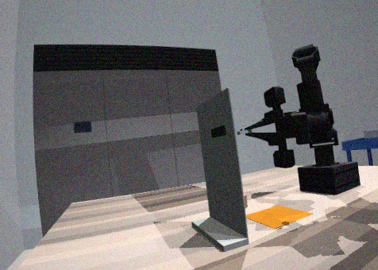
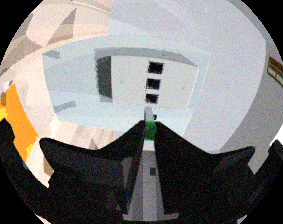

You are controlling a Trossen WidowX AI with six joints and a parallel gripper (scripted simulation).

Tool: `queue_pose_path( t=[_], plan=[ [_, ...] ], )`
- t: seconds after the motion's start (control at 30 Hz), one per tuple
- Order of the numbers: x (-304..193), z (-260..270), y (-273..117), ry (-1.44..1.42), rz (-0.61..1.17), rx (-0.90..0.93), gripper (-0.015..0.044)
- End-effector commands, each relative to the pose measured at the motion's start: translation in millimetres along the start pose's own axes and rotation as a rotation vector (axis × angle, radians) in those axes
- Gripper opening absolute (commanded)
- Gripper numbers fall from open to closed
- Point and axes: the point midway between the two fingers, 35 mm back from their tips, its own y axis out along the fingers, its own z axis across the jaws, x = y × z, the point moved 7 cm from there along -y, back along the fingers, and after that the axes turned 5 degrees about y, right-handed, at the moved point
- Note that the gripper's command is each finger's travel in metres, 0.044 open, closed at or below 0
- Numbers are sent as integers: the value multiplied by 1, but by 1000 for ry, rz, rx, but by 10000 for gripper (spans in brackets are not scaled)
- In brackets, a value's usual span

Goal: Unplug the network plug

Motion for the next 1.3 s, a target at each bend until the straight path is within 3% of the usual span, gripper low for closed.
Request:
queue_pose_path(
  t=[0.0, 1.27],
  plan=[
    [-1, -1, -4, 6, 3, -2, 0],
    [-5, -45, -19, 5, 2, 0, 0]
  ],
)
